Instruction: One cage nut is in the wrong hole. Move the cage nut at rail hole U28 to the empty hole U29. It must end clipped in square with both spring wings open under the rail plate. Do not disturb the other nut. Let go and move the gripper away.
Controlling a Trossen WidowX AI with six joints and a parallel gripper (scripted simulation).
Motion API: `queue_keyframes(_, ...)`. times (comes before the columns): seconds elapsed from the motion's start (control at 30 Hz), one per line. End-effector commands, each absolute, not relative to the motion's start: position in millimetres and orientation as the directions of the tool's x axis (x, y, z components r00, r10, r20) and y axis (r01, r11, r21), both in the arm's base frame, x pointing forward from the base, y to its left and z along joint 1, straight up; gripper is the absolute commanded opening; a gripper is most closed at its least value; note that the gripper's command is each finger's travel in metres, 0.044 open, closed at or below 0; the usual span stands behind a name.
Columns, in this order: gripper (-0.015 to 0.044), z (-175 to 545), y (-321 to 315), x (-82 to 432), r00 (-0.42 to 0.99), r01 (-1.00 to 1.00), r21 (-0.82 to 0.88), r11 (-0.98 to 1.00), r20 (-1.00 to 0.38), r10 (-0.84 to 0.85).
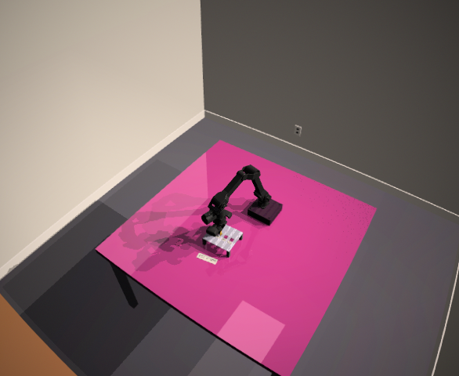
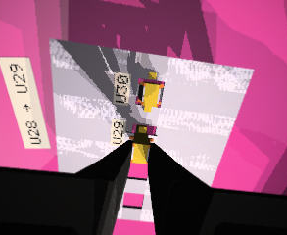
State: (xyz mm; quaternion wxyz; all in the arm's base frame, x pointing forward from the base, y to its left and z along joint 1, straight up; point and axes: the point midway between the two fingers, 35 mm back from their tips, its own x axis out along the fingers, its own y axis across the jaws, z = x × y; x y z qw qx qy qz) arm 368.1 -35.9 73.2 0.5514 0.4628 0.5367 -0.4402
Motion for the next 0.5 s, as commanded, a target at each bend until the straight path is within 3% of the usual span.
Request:
queue_keyframes(0.0, 0.0036, 73.0, -36.2, 368.1, 0.04, 0.983, 0.041, 0.179, -0.999, 0.01)
queue_keyframes(0.47, 0.0036, 71.9, -36.4, 367.7, 0.059, 0.982, 0.061, 0.179, -0.998, 0.013)
